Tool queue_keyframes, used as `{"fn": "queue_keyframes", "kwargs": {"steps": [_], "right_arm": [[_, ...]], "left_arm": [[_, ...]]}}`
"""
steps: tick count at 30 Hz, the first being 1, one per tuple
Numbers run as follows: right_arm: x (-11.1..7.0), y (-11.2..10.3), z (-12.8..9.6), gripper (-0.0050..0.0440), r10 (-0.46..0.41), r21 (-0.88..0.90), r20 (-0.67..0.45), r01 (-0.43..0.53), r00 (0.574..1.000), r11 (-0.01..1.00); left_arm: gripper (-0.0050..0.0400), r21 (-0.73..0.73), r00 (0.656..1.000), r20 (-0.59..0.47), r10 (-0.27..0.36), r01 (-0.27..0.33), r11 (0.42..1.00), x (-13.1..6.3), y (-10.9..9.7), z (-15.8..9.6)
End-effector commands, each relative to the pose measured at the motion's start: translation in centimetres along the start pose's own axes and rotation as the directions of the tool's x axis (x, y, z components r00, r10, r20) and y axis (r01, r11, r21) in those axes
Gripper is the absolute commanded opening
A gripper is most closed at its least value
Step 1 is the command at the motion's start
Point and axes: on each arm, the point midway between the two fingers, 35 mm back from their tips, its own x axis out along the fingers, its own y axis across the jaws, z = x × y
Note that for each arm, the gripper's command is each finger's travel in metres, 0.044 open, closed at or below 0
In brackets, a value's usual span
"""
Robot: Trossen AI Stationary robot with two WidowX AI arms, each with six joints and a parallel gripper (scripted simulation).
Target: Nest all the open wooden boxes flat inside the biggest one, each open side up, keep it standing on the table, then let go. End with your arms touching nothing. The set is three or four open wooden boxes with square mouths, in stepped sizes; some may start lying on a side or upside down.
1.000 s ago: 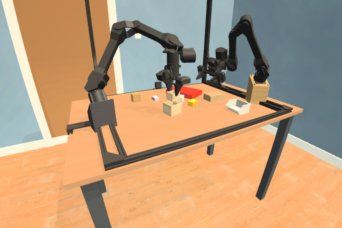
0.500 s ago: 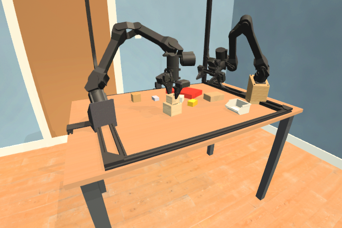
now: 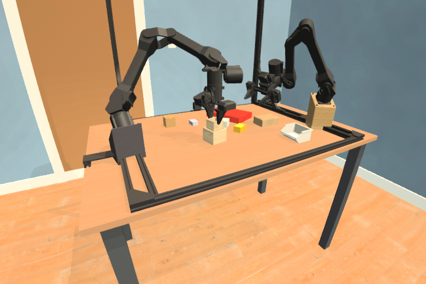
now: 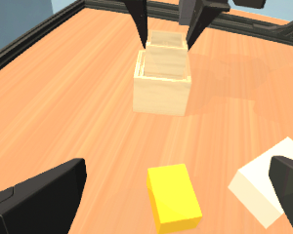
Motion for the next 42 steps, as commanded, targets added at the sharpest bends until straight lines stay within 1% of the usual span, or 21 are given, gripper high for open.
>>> {"fn": "queue_keyframes", "kwargs": {"steps": [1, 42], "right_arm": [[0.23, -0.14, 0.01, 0.0000, -0.005, 0.003, 0.001, 0.005, 1.000, 1.000], [1.06, 0.08, -0.11, 0.0000, -0.005, 0.003, 0.001, 0.005, 1.000, 1.000]], "left_arm": [[0.0400, -0.003, 1.000, -0.001, 0.005, -0.005, 1.000, 0.02, 0.09, -0.04], [0.0400, -0.003, 1.000, -0.001, 0.005, -0.005, 1.000, 0.02, 0.09, -0.04]]}}
